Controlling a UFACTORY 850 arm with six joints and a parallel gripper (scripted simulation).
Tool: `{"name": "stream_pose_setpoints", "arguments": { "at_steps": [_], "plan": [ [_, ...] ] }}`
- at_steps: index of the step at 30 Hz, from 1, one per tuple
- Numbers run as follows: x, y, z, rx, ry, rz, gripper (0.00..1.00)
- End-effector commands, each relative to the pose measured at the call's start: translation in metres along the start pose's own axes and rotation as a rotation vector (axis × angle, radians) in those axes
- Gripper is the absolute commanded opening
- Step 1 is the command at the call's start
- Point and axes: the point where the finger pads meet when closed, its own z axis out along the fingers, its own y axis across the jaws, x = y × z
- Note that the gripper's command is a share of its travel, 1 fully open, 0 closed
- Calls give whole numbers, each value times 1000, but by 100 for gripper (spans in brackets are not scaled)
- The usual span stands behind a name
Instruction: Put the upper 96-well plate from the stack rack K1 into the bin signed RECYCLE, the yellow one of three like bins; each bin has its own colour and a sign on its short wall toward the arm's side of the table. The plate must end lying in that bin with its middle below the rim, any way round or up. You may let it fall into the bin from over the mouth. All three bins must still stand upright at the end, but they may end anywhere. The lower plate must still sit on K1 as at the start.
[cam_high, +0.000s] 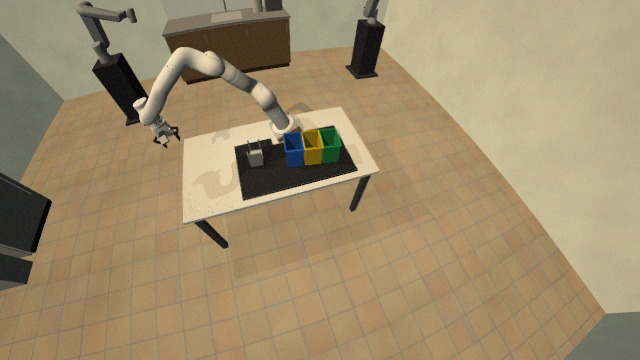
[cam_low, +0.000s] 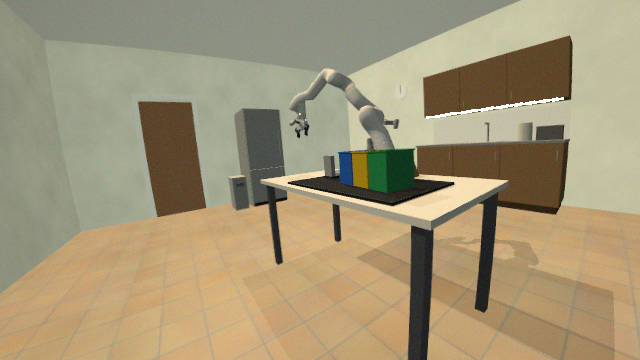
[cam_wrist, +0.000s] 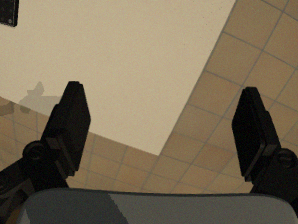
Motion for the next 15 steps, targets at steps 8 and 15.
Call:
{"name": "stream_pose_setpoints", "arguments": {
  "at_steps": [8, 15],
  "plan": [
    [34, -28, 10, 13, -29, 49, 100],
    [52, -46, 16, 19, -46, 76, 100]
  ]
}}
